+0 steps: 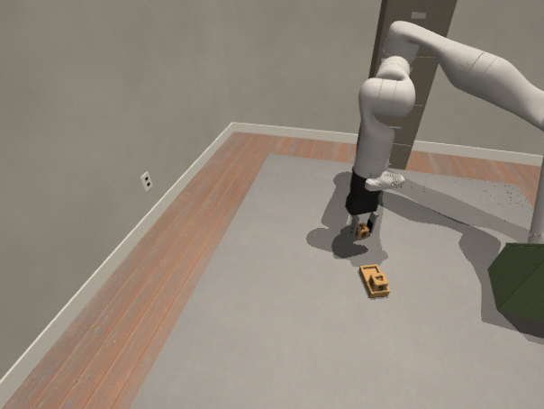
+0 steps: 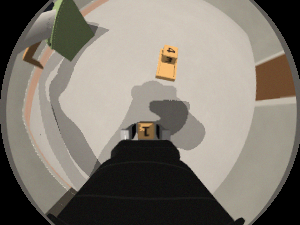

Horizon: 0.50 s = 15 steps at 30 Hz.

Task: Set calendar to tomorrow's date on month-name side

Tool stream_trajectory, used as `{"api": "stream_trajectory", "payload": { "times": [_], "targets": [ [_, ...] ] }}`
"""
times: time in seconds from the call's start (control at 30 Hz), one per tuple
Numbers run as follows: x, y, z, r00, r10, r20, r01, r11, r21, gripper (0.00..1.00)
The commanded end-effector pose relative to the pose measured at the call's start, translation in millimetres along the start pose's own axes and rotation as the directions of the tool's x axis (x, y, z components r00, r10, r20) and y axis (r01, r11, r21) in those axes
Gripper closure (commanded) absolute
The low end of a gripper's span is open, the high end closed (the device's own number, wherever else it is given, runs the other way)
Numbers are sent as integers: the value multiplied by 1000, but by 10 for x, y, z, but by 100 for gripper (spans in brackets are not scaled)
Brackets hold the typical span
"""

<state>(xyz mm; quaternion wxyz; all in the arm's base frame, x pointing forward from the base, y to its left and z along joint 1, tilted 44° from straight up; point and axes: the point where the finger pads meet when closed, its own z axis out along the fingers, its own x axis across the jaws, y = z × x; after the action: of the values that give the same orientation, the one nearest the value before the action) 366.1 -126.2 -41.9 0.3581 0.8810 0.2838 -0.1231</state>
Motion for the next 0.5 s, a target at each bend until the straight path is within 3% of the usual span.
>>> {"api": "stream_trajectory", "payload": {
  "times": [0.0, 0.03, 0.07, 0.47],
  "targets": [
    [6, 2, -7, 1000, 0, -2, 0, 1000, -1, 13],
    [6, 2, -7, 1000, 0, -2, 0, 1000, -1, 13],
    [6, 2, -7, 1000, 0, -2, 0, 1000, -1, 43],
    [6, 2, -7, 1000, 0, -2, 0, 1000, -1, 43]
  ]
}}
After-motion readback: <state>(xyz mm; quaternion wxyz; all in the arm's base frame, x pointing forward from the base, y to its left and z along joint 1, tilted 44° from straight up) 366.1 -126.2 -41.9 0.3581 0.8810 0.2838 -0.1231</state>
